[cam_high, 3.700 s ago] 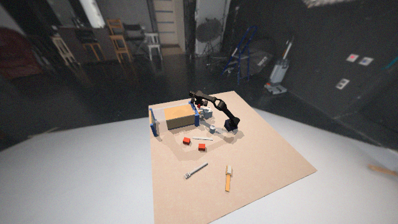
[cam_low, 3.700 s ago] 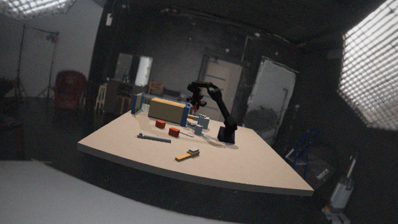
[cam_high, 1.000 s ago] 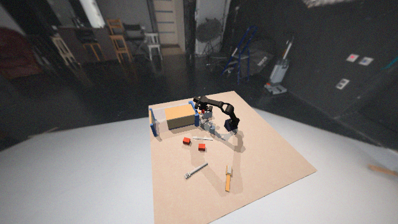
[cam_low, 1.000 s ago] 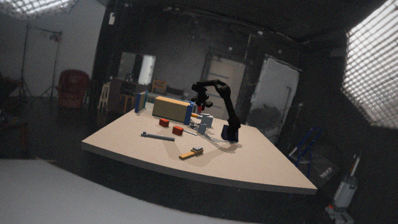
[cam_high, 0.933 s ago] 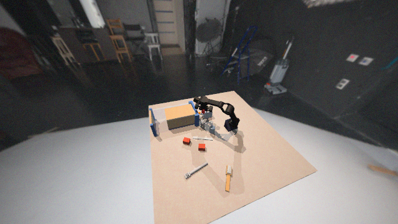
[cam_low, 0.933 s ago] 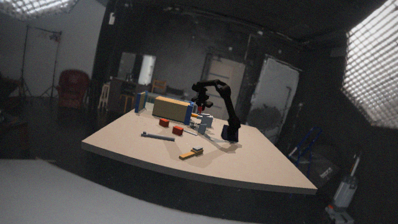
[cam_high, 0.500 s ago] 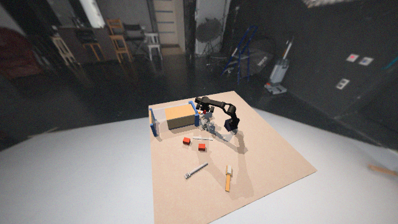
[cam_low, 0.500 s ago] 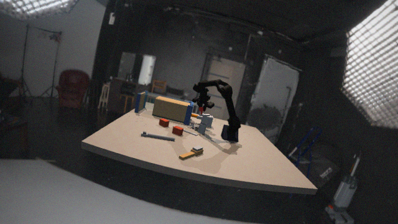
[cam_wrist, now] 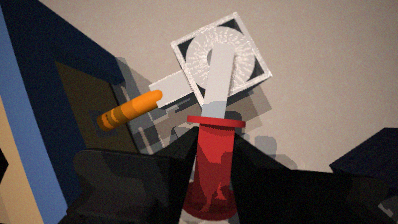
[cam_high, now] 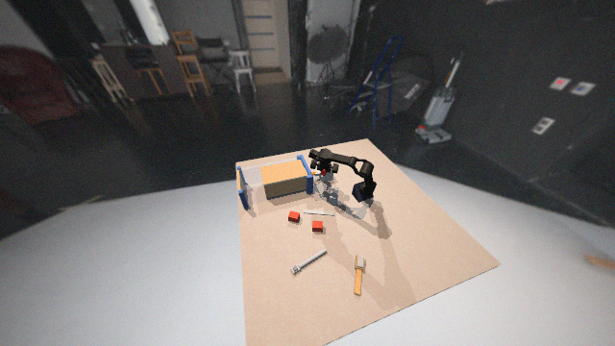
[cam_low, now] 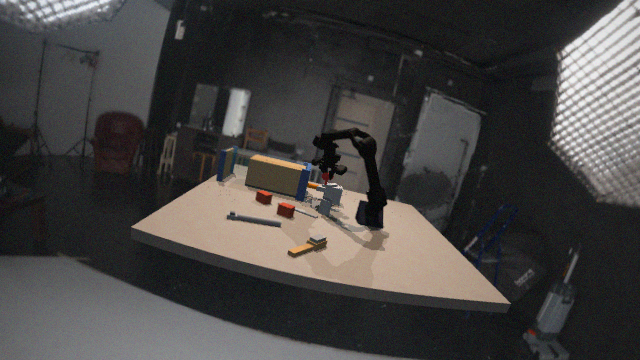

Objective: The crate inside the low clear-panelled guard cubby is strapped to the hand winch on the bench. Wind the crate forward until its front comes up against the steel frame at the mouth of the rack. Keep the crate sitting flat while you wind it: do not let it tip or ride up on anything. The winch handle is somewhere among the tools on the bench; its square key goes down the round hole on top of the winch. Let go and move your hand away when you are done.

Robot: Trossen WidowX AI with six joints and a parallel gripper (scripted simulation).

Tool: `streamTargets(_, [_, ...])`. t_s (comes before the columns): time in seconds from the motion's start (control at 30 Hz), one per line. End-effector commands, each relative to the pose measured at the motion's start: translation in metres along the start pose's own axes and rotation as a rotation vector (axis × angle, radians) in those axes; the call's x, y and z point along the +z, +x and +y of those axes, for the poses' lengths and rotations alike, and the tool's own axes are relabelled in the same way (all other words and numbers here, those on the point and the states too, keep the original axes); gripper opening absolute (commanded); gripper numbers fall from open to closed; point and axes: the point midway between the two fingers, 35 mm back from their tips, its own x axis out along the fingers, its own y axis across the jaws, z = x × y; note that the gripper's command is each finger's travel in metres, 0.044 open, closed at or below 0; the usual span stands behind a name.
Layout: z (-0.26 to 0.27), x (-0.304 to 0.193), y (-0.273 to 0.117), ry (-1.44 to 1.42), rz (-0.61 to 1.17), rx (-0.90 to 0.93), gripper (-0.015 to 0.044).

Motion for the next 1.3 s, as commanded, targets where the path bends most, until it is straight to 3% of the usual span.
streamTargets(0.0, [-0.018, 0.000, 0.002, 0.006, 0.006, -0.042, 0.0000])
streamTargets(1.27, [-0.061, 0.017, 0.008, 0.007, 0.005, -0.044, 0.0000])
